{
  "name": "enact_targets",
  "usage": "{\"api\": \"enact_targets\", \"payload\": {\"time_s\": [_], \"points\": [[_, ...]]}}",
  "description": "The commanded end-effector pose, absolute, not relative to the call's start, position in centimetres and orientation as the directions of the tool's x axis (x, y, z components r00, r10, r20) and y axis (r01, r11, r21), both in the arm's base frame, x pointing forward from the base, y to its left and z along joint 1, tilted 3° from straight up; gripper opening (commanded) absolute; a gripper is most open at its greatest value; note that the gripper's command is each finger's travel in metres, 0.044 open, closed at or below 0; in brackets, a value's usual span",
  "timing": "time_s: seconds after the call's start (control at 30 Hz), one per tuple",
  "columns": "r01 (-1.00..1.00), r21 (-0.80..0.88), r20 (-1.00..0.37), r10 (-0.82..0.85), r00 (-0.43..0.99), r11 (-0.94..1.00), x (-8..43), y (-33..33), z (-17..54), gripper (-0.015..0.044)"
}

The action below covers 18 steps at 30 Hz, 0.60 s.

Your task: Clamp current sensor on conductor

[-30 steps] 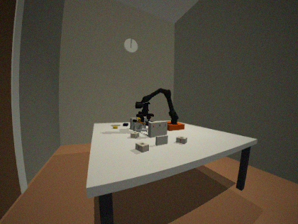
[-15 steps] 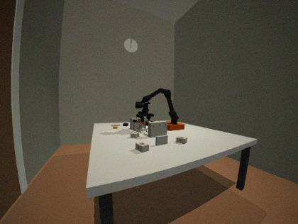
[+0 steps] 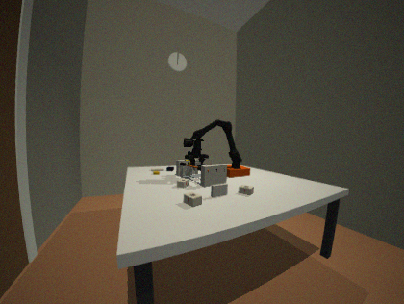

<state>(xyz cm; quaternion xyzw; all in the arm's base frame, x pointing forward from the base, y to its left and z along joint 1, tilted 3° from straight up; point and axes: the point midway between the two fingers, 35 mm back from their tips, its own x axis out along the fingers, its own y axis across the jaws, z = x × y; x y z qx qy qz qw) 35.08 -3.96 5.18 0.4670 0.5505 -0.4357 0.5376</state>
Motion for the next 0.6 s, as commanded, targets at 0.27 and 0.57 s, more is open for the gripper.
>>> {"api": "enact_targets", "payload": {"time_s": [0.27,0.57], "points": [[0.983,0.022,-0.999,0.046,0.014,0.184,35.07,-3.96,5.2,0.0269],[0.983,0.022,-0.999,0.046,0.014,0.184,35.07,-3.96,5.2,0.0426]]}}
